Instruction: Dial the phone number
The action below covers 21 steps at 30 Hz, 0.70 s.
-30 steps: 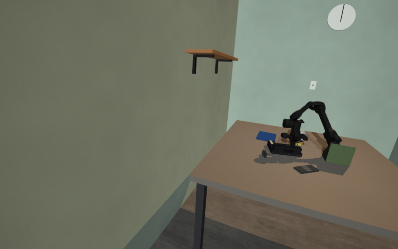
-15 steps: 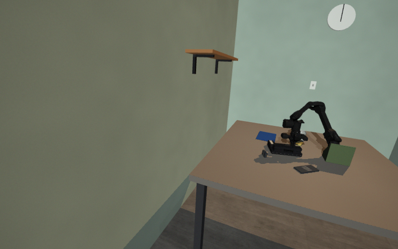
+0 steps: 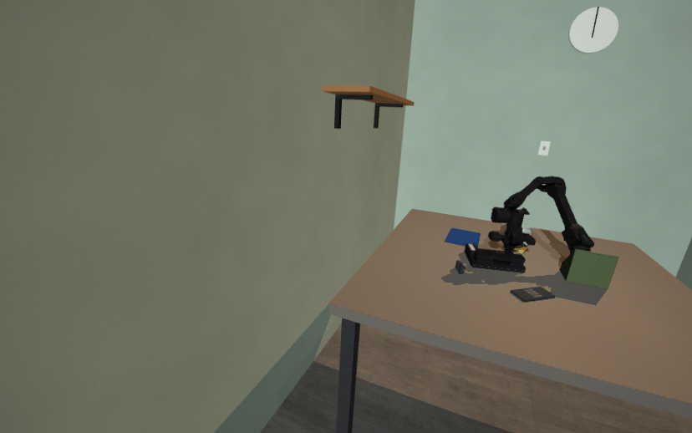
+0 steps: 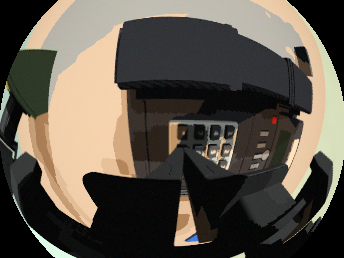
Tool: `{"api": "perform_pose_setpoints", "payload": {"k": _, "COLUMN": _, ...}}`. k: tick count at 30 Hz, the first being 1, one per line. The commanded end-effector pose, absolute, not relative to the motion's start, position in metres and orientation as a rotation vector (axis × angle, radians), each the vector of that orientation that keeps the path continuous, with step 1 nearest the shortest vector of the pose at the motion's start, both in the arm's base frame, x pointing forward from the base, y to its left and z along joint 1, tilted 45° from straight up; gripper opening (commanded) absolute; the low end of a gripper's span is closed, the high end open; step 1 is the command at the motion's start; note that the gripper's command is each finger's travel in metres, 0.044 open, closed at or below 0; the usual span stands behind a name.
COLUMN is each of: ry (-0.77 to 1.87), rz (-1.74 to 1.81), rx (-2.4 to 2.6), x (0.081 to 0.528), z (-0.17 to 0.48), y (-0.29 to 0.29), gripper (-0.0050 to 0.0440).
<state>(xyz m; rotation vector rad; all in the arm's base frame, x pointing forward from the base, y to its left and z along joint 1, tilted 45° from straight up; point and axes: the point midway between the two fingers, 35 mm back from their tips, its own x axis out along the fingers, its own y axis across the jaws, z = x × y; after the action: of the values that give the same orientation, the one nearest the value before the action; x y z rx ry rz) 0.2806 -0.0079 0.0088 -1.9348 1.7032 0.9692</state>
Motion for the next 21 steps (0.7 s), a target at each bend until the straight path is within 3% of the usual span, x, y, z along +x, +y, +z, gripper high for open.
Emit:
{"api": "perform_pose_setpoints", "payload": {"k": 1, "ry": 1.705, "rz": 0.970, "rx": -1.939, "x": 0.281, "z": 0.009, "y": -0.009, "gripper": -0.0050}}
{"api": "perform_pose_setpoints", "payload": {"k": 21, "ry": 1.706, "rz": 0.971, "rx": -1.941, "x": 0.285, "z": 0.025, "y": 0.015, "gripper": -0.0050}}
